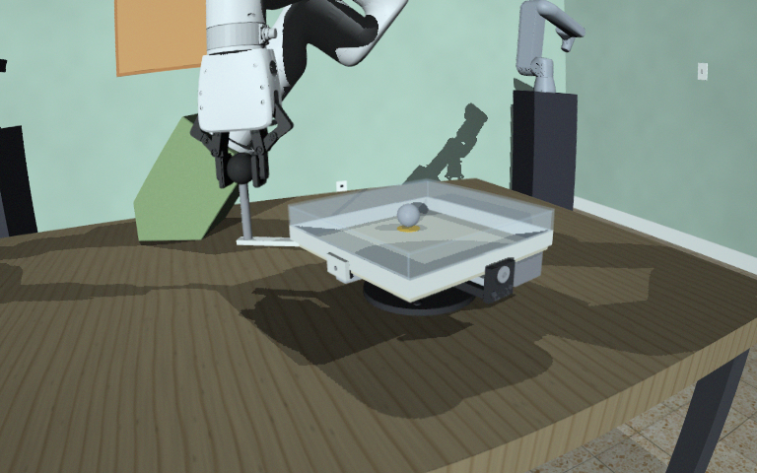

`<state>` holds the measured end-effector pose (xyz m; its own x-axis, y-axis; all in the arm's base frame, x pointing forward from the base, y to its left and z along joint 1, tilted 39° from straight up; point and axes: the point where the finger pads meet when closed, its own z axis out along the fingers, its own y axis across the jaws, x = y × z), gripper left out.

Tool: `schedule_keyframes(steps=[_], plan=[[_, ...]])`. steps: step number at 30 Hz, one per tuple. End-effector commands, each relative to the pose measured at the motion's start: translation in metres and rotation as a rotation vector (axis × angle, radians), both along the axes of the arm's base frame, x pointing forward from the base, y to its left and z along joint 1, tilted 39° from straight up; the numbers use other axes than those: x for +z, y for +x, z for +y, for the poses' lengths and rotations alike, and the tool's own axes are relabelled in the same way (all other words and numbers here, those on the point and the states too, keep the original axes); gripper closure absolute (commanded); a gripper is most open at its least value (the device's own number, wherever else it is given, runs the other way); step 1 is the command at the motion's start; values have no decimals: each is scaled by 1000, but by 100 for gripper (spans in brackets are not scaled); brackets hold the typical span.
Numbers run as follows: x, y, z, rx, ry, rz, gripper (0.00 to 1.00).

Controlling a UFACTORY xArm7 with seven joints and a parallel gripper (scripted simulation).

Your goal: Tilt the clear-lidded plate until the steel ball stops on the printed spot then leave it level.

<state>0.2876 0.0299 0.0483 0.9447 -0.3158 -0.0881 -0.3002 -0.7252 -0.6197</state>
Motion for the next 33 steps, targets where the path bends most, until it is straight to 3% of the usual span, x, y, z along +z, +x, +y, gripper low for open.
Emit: schedule_keyframes(steps=[1, 33], plan=[[2, 3, -2, -6, -3, -8, 100], [0, 2, -1, -6, -3, -8, 100]])
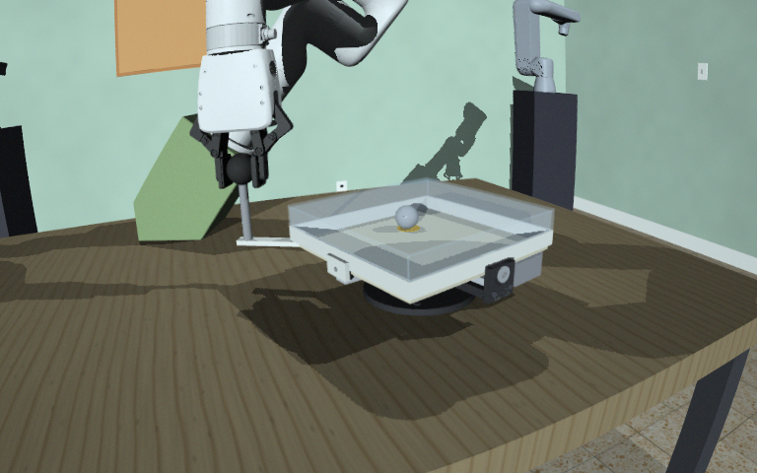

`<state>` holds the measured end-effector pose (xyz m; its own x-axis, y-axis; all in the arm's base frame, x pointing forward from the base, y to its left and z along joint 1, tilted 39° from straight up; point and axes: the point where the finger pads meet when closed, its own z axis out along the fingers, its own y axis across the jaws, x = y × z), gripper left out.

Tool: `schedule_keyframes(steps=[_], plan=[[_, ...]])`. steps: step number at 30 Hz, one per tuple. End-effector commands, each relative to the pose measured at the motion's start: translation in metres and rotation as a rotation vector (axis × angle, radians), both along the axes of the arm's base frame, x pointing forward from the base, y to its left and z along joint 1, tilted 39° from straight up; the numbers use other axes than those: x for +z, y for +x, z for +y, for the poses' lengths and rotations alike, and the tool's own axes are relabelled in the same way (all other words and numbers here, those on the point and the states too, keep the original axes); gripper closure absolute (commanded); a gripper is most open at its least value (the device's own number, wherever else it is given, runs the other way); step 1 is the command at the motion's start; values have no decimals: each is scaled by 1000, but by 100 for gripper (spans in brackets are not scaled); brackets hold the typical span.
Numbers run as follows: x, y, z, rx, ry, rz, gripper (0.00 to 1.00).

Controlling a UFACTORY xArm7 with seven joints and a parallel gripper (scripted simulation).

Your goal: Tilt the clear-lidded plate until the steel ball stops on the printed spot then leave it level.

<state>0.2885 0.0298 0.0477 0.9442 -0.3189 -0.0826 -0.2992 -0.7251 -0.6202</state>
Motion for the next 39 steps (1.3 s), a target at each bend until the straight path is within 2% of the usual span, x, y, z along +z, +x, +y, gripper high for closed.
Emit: schedule_keyframes(steps=[1, 39], plan=[[1, 1, -1, -2, -2, -3, 100], [3, -2, -1, -2, -2, -3, 100]])
